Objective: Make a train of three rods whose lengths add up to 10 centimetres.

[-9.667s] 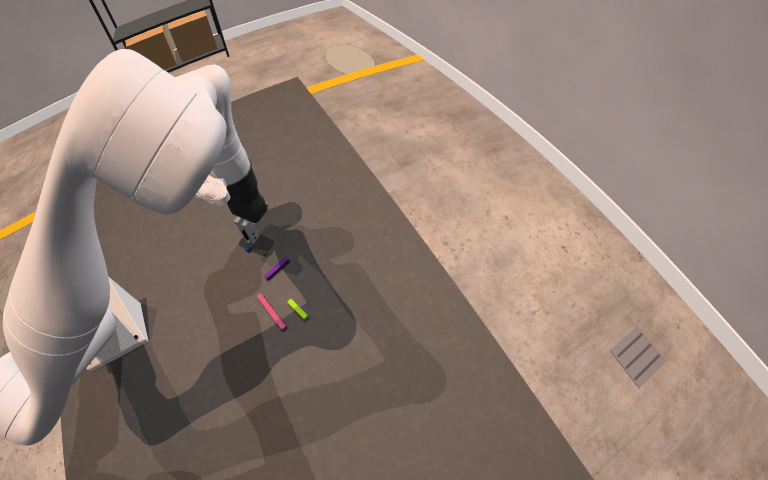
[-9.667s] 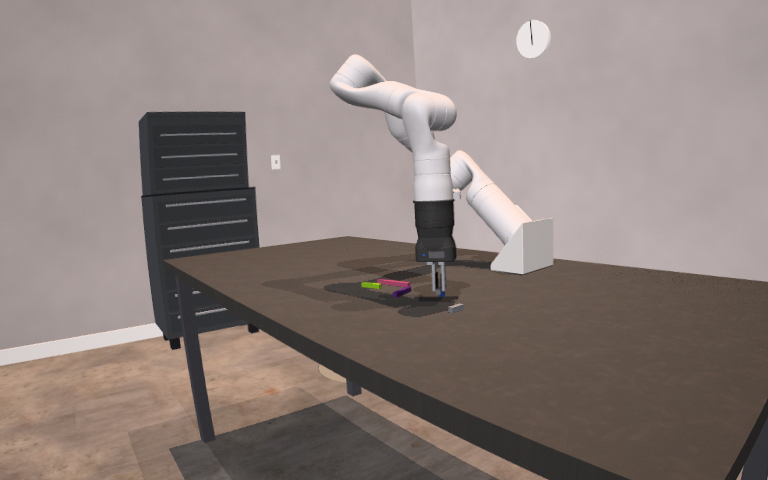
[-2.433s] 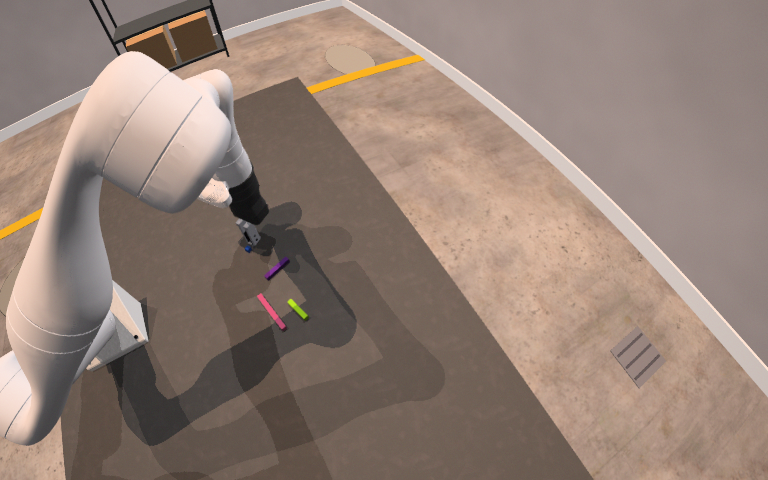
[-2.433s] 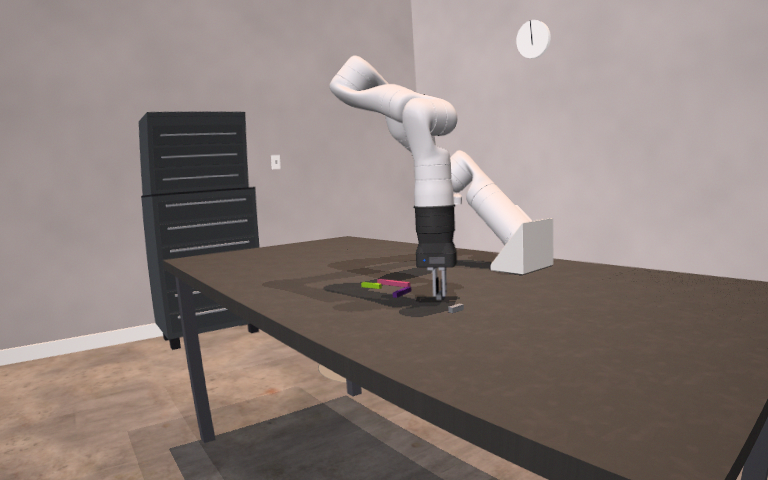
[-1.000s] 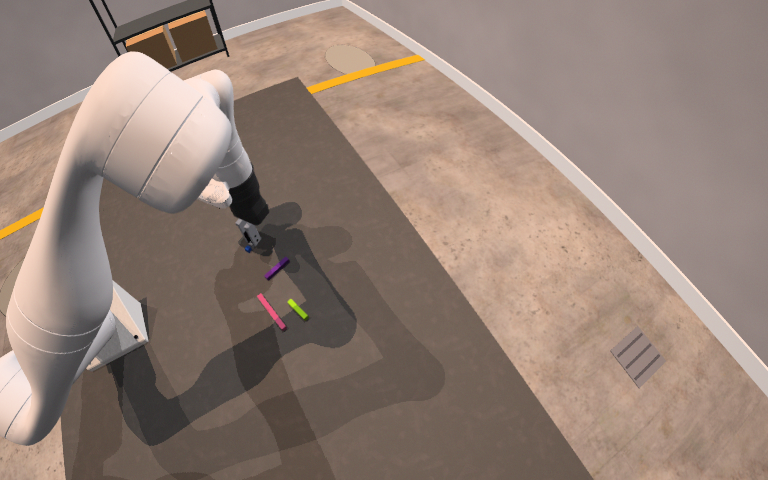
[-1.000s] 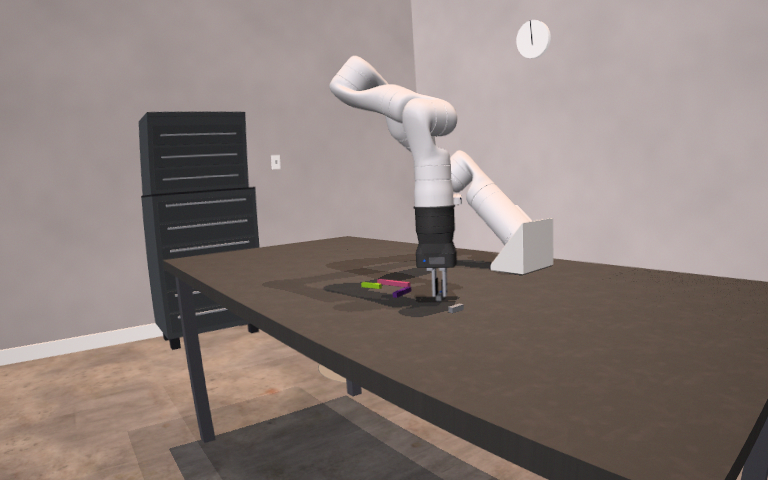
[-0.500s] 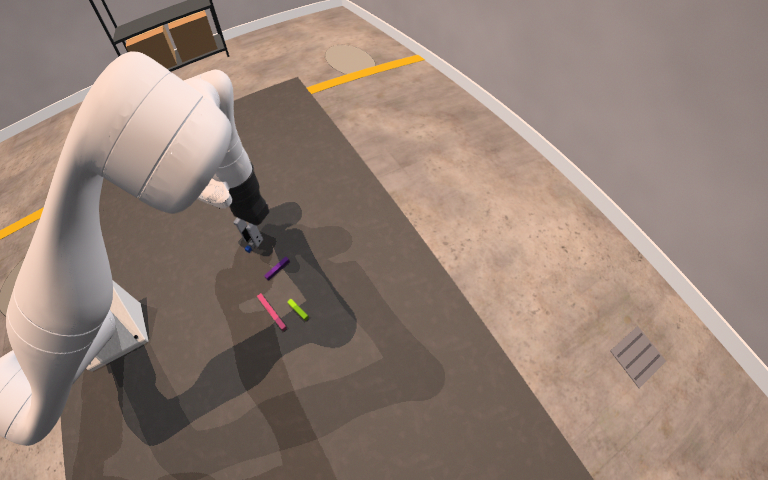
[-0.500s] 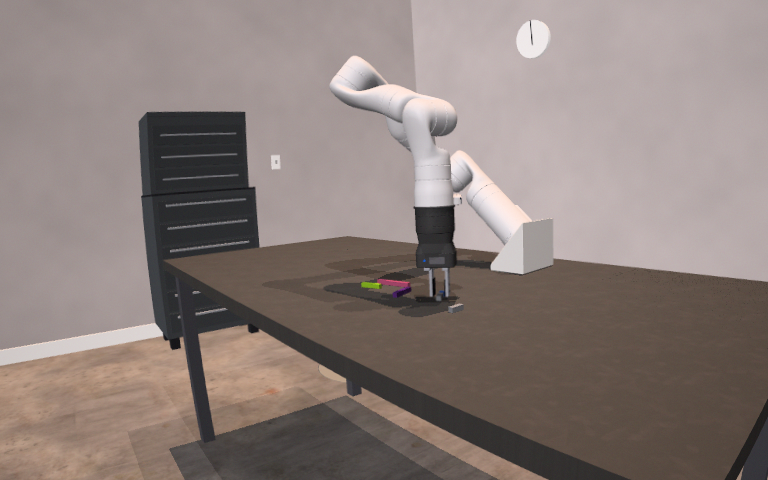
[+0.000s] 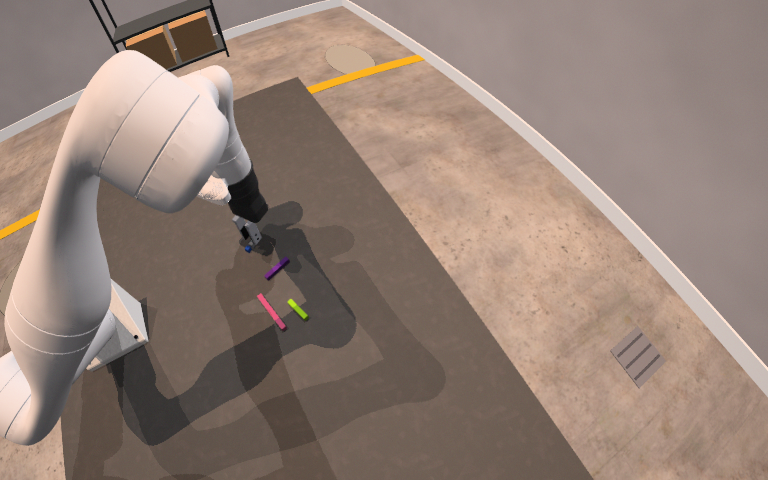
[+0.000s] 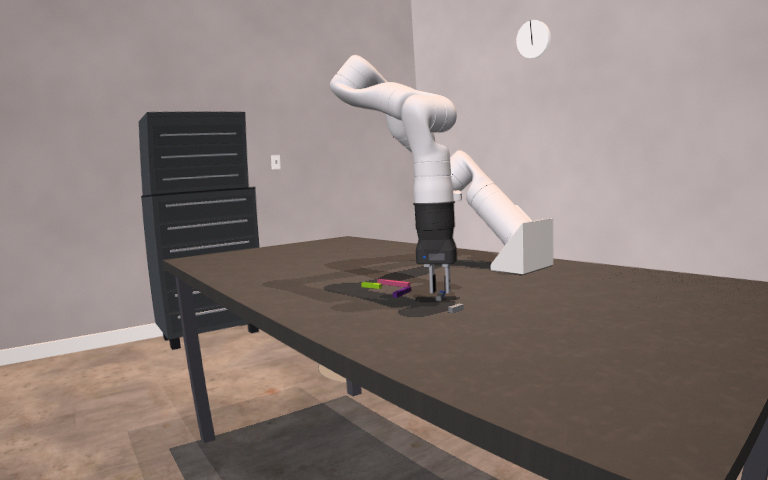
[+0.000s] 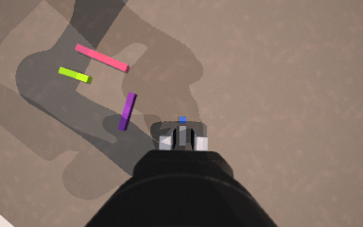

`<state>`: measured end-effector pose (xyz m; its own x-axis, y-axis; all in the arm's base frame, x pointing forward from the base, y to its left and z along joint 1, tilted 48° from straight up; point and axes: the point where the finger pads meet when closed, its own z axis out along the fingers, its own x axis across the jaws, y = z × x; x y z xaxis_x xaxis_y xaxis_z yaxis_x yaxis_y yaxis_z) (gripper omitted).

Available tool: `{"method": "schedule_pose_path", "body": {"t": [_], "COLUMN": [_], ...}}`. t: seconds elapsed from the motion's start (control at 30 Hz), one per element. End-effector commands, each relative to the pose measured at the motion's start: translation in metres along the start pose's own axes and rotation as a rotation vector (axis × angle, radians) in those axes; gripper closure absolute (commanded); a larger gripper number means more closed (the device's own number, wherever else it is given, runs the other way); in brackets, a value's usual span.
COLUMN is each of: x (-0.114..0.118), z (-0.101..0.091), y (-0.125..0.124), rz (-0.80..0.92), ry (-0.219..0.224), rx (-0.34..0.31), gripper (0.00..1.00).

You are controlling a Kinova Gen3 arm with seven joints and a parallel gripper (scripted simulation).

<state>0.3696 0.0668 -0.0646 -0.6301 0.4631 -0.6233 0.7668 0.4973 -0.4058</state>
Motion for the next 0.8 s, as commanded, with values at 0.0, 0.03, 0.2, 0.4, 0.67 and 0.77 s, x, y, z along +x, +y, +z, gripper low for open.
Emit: {"method": "schedule_pose_path", "body": {"t": [0.0,0.03,0.2,0.4,0.67,0.77], "x": [0.0,0.0,0.0,0.0,0.0,0.0], "z": [-0.02,-0.026,-0.053,-0.07,-0.08,-0.08], "y": [0.003,0.003,0.003,0.003,0.0,0.0], "rz": [-0.001,-0.001,-0.001,-0.001,-0.005,-0.005], "ry": [-0.001,-0.001,-0.001,0.0,-0.002,-0.002], "rx": [-0.01,-0.01,-0.01,-0.01,-0.006,-0.006], "gripper": [0.46,0.46,0.46,0.46,0.46,0.0]}}
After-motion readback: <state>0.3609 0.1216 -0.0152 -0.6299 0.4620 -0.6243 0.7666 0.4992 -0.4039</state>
